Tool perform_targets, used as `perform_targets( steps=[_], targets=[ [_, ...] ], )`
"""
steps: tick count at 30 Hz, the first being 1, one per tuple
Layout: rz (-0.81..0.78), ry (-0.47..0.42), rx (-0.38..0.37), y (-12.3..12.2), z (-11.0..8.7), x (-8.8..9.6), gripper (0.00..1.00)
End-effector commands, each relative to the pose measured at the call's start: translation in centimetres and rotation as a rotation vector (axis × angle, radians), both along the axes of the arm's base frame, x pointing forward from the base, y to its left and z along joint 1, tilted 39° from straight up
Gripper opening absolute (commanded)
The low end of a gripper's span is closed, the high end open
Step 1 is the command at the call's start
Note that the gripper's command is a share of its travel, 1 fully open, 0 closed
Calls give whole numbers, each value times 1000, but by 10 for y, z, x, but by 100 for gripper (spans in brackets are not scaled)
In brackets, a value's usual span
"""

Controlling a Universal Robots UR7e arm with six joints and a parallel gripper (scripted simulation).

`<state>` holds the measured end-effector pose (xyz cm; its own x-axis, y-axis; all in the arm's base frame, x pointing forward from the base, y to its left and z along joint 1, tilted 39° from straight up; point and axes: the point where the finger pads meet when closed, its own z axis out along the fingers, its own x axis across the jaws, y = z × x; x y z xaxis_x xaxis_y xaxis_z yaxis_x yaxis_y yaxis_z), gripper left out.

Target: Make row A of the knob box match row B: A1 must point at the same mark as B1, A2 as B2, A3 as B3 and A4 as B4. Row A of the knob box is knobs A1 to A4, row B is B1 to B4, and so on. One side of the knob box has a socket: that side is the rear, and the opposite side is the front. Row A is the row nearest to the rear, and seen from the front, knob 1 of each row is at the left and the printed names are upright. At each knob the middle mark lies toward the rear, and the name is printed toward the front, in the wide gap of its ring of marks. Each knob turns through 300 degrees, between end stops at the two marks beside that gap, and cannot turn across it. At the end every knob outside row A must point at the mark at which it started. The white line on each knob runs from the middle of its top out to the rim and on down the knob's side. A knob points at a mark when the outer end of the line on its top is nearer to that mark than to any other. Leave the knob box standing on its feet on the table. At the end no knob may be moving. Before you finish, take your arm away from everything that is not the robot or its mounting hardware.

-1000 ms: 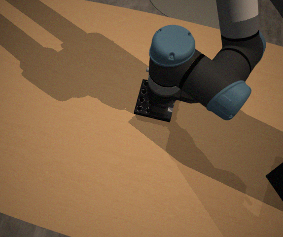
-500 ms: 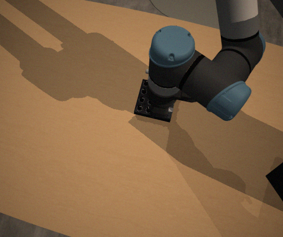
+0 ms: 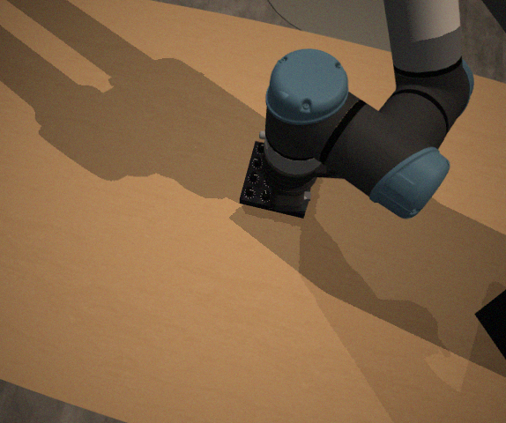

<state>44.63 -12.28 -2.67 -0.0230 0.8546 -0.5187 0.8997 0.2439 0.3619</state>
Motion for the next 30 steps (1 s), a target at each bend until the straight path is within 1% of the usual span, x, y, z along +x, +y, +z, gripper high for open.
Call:
perform_targets(
  steps=[1,9,11,26,28,30],
  targets=[
    [55,31,-31,0,0,0,30],
    [172,100,-96,0,0,0,30],
    [172,100,-96,0,0,0,30],
    [426,250,-240,0,0,0,30],
    [426,250,-240,0,0,0,30],
    [462,271,-260,0,0,0,30]
  ],
)
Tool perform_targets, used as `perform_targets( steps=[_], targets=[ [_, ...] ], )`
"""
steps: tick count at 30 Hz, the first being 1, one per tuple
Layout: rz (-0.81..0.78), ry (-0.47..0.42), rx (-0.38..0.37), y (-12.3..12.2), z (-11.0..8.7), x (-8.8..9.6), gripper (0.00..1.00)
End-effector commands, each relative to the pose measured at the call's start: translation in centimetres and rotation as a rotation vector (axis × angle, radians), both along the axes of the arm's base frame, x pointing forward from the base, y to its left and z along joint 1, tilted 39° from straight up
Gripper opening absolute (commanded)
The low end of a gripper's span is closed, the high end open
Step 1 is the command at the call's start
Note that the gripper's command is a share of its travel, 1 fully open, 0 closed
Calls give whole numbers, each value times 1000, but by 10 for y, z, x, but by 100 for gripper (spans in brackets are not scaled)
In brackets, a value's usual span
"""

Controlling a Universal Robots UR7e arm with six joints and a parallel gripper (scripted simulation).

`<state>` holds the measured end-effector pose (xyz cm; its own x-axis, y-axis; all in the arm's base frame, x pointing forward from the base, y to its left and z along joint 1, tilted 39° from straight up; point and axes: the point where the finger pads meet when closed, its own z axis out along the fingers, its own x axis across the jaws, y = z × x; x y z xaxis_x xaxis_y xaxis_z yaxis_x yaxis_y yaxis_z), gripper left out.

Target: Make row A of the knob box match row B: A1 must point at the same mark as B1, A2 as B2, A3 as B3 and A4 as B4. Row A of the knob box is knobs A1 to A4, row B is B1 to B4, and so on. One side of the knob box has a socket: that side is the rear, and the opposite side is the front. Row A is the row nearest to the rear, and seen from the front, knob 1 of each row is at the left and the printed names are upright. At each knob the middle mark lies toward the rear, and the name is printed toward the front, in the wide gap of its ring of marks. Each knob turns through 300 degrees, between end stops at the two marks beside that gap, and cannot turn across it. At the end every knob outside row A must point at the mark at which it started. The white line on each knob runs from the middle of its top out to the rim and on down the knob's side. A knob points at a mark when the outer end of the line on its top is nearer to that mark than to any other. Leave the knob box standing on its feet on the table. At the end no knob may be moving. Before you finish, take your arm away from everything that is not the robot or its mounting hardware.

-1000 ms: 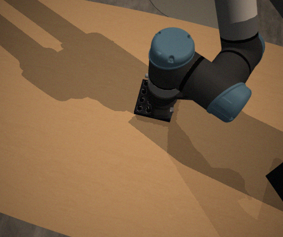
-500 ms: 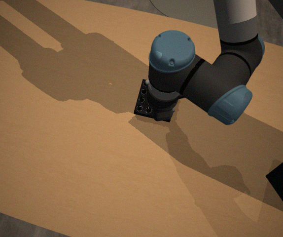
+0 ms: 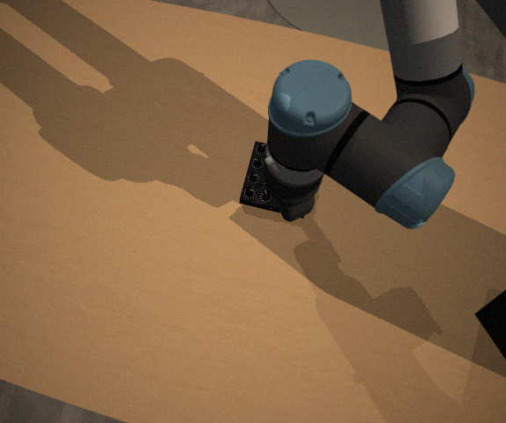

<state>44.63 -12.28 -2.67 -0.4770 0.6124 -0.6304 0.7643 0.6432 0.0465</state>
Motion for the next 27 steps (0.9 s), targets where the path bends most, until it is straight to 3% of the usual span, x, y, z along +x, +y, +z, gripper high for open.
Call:
perform_targets(
  steps=[1,27],
  targets=[
    [68,36,-36,0,0,0,30],
    [454,265,-253,0,0,0,30]
  ],
)
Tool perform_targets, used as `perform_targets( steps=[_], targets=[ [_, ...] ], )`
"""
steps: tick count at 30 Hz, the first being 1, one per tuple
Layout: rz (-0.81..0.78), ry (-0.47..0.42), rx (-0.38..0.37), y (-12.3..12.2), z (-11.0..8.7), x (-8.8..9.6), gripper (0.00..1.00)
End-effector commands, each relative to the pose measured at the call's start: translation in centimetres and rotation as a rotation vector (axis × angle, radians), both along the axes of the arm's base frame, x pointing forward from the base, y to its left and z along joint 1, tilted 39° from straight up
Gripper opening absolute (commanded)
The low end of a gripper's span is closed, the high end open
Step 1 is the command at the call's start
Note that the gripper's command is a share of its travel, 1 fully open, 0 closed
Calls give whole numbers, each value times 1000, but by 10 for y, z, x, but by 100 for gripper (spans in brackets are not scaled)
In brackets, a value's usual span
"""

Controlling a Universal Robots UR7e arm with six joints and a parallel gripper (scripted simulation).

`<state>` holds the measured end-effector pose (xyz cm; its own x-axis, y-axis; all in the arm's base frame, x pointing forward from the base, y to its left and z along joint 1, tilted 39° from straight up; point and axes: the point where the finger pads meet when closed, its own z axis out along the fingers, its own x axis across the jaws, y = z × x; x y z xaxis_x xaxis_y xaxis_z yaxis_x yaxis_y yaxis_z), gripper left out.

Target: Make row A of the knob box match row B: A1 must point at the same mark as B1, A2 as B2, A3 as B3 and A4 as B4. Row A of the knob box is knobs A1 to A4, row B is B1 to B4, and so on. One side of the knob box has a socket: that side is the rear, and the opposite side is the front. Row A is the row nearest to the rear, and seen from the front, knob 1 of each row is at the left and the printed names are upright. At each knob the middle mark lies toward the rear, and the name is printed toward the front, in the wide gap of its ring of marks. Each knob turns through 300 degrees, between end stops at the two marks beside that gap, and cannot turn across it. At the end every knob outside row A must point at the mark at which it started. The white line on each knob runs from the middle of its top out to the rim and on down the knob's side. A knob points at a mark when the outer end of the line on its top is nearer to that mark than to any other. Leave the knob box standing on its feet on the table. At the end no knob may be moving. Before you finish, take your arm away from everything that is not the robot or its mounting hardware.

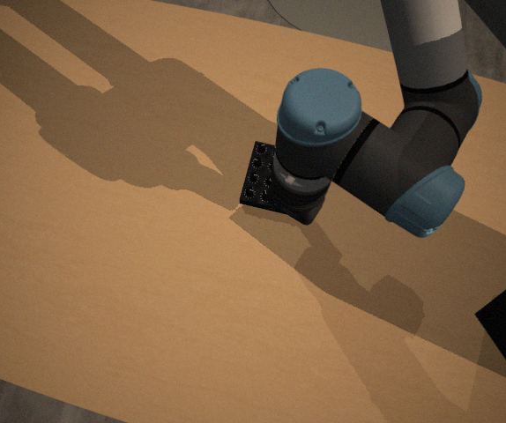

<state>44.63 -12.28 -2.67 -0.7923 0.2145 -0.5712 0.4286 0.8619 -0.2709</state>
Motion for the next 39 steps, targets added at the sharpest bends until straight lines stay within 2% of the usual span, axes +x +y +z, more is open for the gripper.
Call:
perform_targets(
  steps=[1,20,39],
  targets=[
    [67,35,-36,0,0,0,30],
    [232,134,-129,0,0,0,30],
    [290,167,-161,0,0,0,30]
  ],
)
